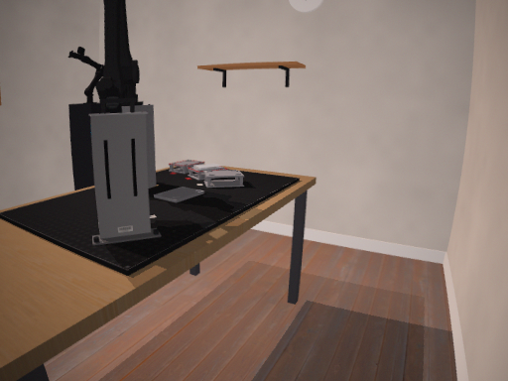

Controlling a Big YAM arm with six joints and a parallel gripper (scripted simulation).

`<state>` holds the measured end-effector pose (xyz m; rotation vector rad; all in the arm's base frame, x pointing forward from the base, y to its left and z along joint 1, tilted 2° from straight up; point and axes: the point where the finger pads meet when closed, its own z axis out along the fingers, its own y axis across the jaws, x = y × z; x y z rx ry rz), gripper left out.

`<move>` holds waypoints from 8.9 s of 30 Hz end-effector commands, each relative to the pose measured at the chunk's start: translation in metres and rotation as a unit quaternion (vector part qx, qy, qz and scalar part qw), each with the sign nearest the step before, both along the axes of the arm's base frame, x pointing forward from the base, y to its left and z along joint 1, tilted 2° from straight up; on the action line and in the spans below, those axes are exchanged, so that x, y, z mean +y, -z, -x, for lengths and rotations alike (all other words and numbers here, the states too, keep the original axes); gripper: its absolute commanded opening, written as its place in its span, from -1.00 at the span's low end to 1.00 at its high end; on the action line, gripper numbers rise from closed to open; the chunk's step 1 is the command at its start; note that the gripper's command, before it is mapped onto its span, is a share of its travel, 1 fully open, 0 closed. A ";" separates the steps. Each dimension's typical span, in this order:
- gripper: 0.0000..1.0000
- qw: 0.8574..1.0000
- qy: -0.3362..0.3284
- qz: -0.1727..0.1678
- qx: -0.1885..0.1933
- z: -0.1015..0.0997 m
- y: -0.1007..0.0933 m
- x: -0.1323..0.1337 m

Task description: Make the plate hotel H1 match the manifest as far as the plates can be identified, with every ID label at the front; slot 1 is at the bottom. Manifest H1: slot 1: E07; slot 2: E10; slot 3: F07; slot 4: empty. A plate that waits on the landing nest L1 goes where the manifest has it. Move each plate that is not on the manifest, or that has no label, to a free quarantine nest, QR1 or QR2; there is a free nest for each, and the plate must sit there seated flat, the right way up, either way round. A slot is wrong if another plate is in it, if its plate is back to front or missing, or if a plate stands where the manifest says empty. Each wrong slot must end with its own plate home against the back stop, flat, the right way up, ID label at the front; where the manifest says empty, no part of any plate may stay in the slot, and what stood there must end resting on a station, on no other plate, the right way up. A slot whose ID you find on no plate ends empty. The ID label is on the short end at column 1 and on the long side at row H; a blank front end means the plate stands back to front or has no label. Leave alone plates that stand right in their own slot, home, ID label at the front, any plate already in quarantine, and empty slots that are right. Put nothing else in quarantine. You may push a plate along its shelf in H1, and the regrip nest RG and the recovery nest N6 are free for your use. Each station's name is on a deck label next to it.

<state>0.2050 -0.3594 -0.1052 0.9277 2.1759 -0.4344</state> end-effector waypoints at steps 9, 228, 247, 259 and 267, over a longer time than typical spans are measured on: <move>1.00 1.000 0.001 0.009 0.000 0.015 -0.002 0.008; -1.00 1.000 0.000 0.009 -0.007 -0.031 -0.007 -0.034; -1.00 1.000 0.000 0.004 -0.004 -0.038 -0.002 -0.040; -1.00 1.000 -0.002 0.009 -0.007 -0.041 -0.003 -0.043; -1.00 1.000 -0.002 0.009 -0.007 -0.041 -0.003 -0.043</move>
